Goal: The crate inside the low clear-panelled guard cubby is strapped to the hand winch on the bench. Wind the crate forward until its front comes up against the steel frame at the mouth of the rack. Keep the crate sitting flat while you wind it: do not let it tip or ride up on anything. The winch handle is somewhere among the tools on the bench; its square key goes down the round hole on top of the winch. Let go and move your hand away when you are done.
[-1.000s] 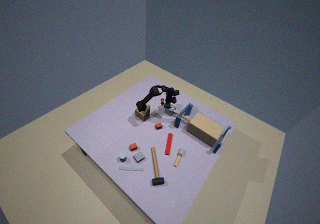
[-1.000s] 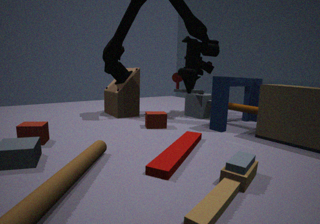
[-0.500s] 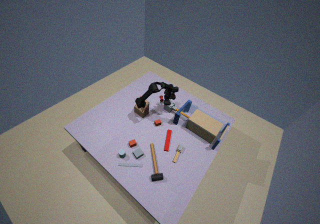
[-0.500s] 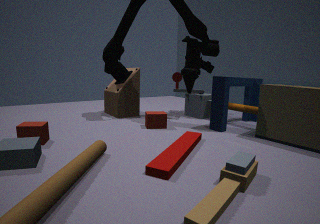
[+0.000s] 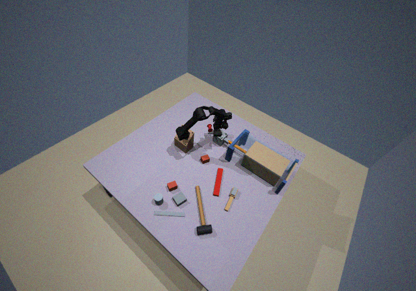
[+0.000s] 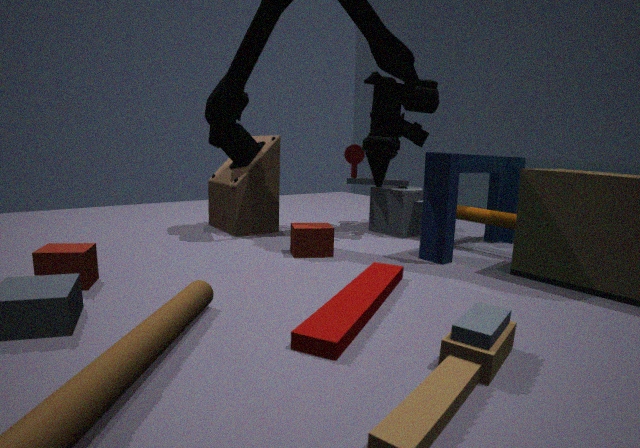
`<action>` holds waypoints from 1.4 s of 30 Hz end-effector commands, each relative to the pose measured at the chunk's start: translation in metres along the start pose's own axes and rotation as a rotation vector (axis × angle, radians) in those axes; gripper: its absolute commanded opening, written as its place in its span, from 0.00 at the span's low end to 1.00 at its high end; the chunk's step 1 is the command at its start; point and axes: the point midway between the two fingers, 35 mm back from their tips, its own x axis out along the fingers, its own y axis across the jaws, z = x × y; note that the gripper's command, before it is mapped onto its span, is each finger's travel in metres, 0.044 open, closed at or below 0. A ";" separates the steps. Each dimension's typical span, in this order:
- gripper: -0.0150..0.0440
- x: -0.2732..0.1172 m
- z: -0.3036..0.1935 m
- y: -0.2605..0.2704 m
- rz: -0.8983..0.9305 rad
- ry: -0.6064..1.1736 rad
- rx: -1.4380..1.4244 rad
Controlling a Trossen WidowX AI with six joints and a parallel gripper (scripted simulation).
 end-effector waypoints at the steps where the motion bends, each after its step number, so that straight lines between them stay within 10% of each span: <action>1: 0.25 0.004 0.000 0.000 0.000 0.004 0.021; 42: 0.25 0.004 0.001 0.003 0.007 0.000 0.120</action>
